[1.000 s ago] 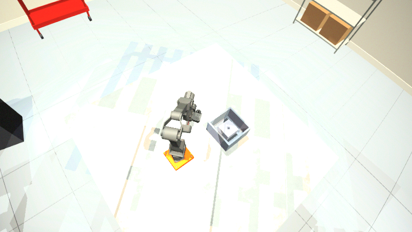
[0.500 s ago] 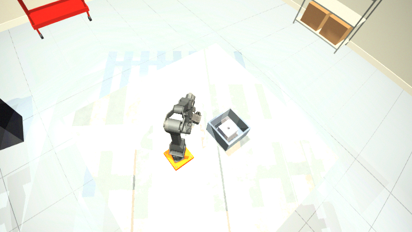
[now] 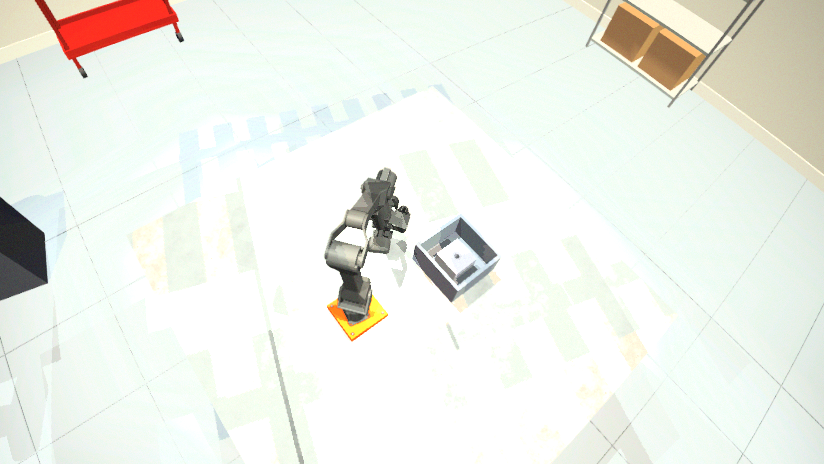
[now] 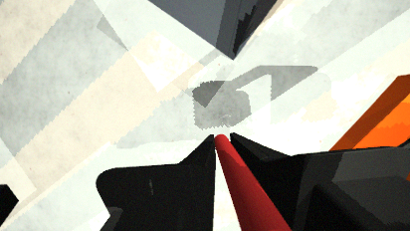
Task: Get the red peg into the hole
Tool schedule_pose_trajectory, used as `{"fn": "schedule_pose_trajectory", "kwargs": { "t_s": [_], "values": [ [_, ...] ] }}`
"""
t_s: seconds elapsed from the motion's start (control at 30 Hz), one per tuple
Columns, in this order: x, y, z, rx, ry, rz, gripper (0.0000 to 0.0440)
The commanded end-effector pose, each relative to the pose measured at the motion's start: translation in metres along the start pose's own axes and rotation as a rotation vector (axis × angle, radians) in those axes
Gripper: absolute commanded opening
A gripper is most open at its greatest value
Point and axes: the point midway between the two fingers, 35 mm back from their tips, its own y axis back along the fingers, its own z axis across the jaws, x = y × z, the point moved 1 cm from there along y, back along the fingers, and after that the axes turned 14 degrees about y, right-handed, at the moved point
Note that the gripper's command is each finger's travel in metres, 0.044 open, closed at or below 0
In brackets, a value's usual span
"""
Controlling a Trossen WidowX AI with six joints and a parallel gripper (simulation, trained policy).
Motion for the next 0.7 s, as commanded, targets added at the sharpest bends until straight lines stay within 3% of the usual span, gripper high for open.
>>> {"fn": "schedule_pose_trajectory", "kwargs": {
  "t_s": [0.0, 0.67],
  "values": [
    [-0.011, 0.013, 0.003, -0.011, -0.015, -0.027, 0.0],
    [-0.103, 0.041, -0.012, 0.016, -0.221, -0.187, 0.0]
  ]
}}
